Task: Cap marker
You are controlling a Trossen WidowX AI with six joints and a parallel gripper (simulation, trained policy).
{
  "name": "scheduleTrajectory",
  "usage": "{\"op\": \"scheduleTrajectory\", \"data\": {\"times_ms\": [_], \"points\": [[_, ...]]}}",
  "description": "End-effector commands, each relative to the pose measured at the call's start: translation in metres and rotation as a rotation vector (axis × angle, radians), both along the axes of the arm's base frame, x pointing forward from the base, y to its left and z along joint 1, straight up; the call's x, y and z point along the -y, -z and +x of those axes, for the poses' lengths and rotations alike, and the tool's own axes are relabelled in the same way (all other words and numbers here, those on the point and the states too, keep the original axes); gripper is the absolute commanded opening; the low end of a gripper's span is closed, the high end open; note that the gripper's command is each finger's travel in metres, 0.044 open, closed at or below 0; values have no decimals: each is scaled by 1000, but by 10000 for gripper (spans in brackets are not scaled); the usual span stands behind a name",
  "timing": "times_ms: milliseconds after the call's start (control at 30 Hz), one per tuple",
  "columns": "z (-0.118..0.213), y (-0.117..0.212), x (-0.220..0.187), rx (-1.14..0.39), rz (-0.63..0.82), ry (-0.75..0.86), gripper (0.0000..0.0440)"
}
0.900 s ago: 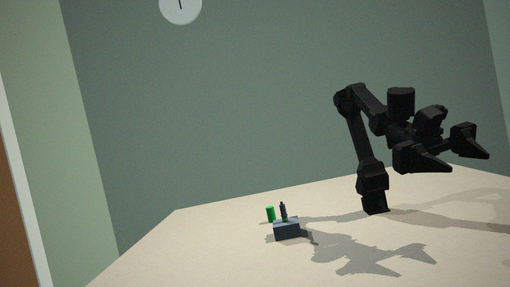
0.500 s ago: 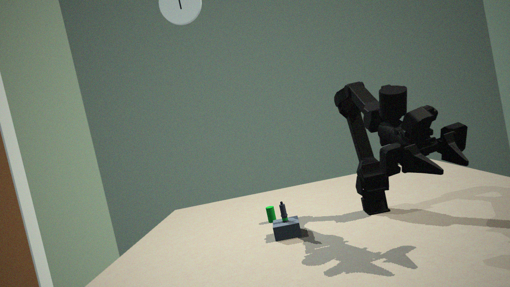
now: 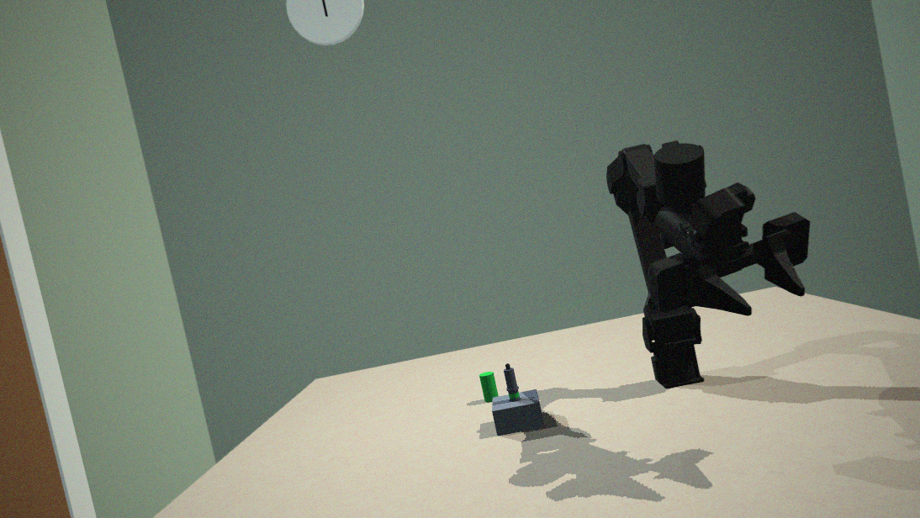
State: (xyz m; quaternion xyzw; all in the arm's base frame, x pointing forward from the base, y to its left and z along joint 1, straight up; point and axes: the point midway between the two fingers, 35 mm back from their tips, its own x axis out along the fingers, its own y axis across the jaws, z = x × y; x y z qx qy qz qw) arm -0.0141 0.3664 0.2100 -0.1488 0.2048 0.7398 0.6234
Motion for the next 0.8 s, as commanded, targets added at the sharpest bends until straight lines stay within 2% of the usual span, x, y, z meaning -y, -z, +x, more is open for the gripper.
{"op": "scheduleTrajectory", "data": {"times_ms": [0, 767], "points": [[9, -8, 4, -12, -13, 20, 293], [78, -18, 38, -43, -159, 173, 340]]}}
